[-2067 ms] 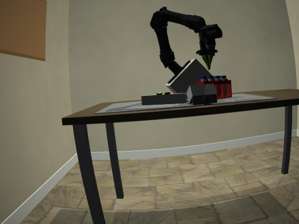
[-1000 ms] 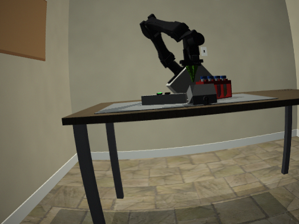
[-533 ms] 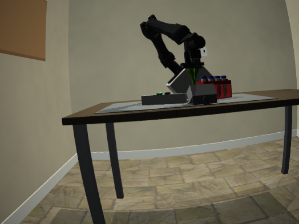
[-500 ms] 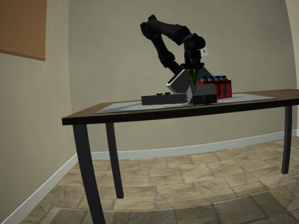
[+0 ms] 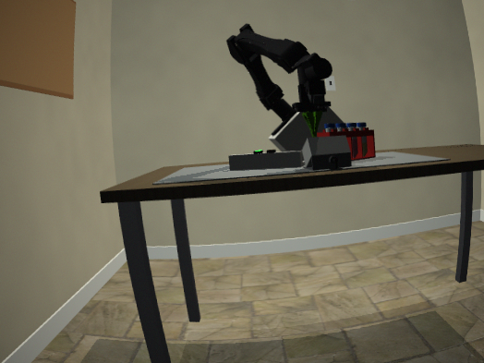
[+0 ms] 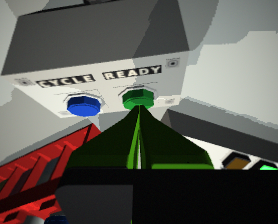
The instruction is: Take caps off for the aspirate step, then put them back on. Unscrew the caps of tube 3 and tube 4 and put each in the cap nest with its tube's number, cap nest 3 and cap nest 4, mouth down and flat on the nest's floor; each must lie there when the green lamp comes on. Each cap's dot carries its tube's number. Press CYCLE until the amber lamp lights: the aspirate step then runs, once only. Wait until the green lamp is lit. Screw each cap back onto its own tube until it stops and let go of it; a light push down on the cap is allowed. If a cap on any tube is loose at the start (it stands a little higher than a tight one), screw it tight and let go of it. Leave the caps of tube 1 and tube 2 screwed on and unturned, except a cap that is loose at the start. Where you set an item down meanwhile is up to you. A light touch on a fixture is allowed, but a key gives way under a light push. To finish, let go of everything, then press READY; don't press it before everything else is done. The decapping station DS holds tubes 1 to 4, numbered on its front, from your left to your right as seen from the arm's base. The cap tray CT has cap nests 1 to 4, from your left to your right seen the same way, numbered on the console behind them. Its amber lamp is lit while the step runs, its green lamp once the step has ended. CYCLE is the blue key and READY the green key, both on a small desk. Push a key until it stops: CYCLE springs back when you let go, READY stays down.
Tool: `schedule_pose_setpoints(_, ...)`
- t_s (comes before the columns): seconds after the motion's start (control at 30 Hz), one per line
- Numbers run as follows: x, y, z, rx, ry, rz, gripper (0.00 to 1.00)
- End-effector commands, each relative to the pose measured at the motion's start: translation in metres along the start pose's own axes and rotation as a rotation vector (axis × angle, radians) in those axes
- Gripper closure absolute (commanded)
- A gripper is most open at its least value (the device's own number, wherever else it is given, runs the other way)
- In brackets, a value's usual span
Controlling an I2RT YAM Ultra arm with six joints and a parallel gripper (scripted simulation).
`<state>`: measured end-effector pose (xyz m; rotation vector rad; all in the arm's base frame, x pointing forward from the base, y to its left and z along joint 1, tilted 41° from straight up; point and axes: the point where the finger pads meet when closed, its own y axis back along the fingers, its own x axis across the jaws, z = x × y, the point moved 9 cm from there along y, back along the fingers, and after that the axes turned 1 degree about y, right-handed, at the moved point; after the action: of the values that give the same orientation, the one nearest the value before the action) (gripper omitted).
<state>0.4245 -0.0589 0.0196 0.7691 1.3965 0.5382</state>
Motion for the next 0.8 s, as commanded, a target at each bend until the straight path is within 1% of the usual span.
schedule_pose_setpoints(0.0, 0.0016, 0.0065, 0.0015, -0.016, 0.004, 0.001, 1.00)
schedule_pose_setpoints(0.77, 0.0030, 0.0083, 0.0018, -0.016, 0.004, 0.001, 1.00)
